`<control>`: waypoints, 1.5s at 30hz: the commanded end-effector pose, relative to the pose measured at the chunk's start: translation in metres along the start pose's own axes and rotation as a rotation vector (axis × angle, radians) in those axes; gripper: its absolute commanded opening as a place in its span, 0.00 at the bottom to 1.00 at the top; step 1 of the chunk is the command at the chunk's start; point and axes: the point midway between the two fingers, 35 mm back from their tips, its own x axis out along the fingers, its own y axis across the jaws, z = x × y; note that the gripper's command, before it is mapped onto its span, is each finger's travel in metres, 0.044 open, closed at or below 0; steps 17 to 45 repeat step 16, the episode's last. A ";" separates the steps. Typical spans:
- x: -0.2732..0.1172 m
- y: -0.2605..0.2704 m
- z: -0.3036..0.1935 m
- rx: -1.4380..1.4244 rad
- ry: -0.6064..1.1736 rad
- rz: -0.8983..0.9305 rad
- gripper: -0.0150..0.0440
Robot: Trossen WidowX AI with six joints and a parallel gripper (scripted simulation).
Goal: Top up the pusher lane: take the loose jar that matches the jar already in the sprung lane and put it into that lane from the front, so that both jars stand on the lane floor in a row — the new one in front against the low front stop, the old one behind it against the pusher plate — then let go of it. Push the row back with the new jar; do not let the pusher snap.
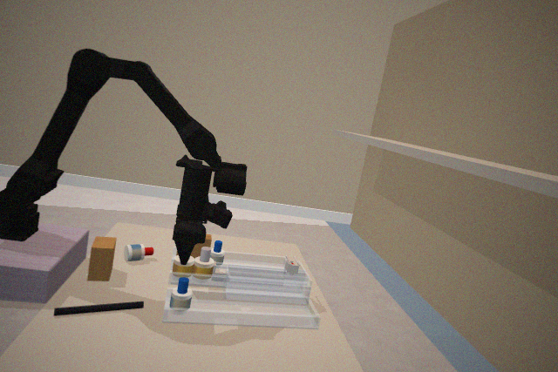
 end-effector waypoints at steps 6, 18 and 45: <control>-0.005 0.000 -0.010 0.003 -0.003 -0.002 0.77; -0.006 0.000 -0.045 0.003 -0.001 -0.002 0.77; -0.006 0.000 -0.045 0.003 -0.001 -0.002 0.77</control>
